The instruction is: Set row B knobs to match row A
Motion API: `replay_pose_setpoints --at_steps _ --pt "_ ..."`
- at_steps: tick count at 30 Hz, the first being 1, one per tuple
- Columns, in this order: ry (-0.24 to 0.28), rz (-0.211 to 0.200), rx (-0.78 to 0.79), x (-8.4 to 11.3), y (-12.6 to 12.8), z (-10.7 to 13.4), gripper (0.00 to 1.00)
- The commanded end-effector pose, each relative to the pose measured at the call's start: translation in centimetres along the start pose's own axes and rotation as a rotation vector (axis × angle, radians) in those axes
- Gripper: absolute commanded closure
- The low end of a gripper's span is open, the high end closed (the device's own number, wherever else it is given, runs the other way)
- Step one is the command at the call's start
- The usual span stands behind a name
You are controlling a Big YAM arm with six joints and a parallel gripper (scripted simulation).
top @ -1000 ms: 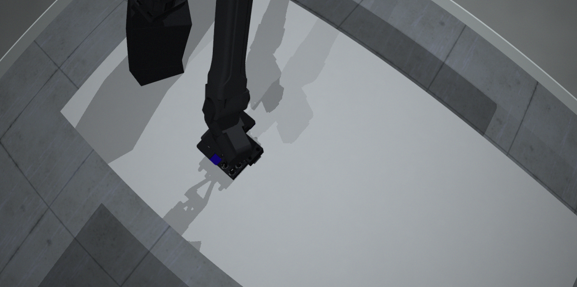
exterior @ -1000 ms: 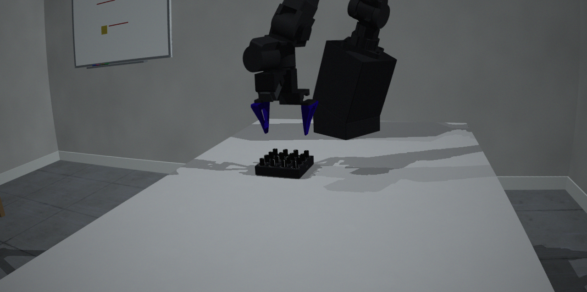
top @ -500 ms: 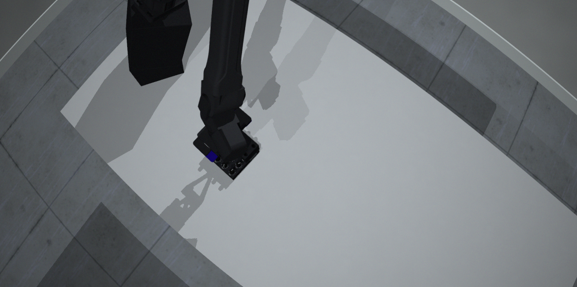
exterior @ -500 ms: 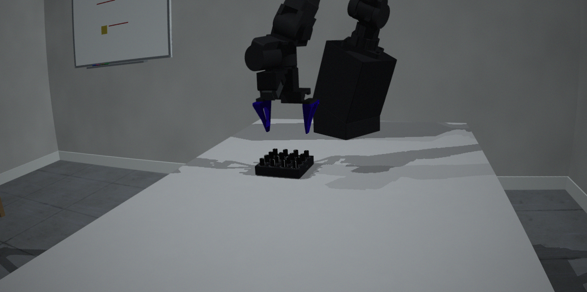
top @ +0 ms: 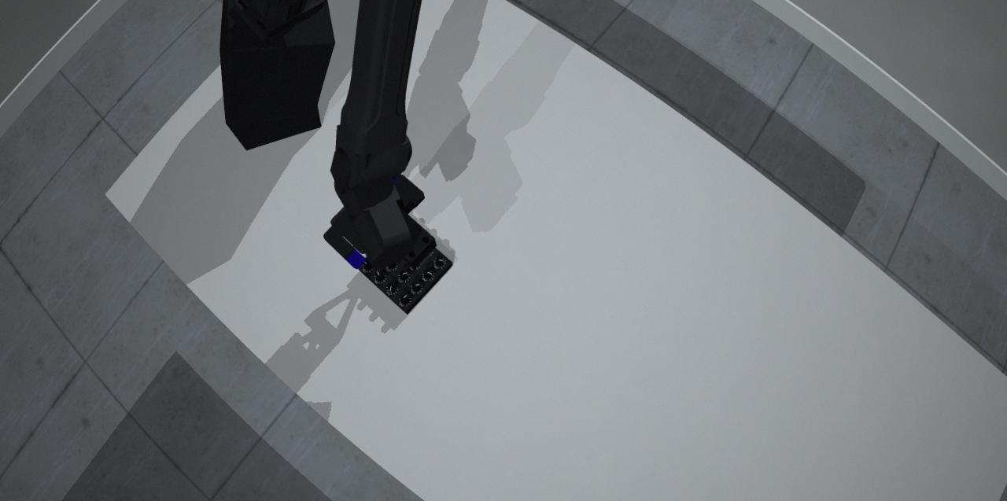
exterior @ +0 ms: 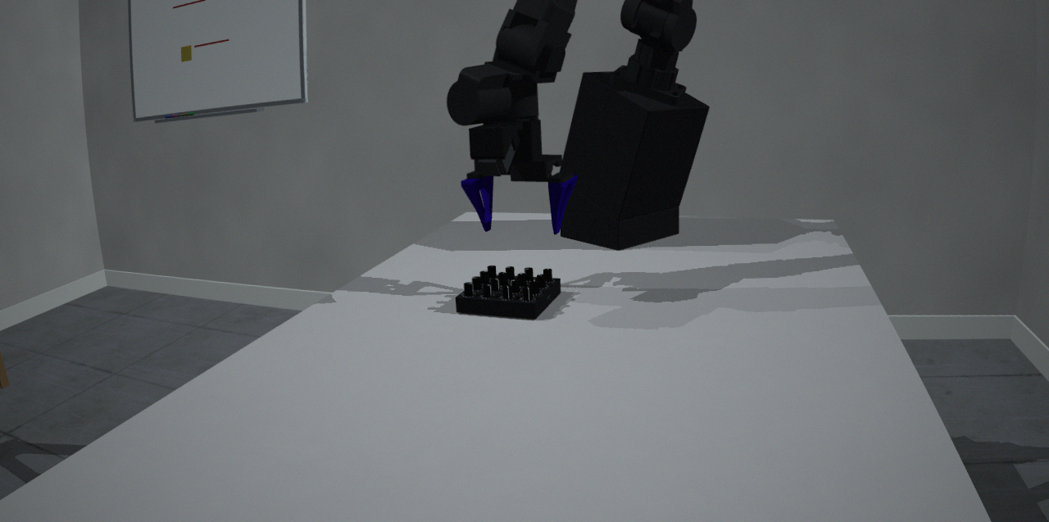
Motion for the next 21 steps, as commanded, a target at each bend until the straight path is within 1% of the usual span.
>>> replay_pose_setpoints --at_steps 1,3,8,11,21 --pt "-0.030 0.009 0.010 0.60 -0.51 0.04 0.00" --pt "-0.028 0.007 0.021 0.50 -0.14 0.05 0.00" --pt "-0.029 0.009 0.009 0.56 -0.46 0.77 0.00" --pt "-0.026 0.007 0.021 0.44 -0.09 0.77 0.00" --pt "-0.026 0.007 0.016 0.49 -0.16 0.82 0.00"
Point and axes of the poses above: the point where the finger pads meet when closed, its own x axis back along the fingers, its own y axis across the jaws, z = x × y, the point moved 5 cm from there along x, back along the fingers, and after that the axes turned 3 degrees about x, right-handed, at the moved point
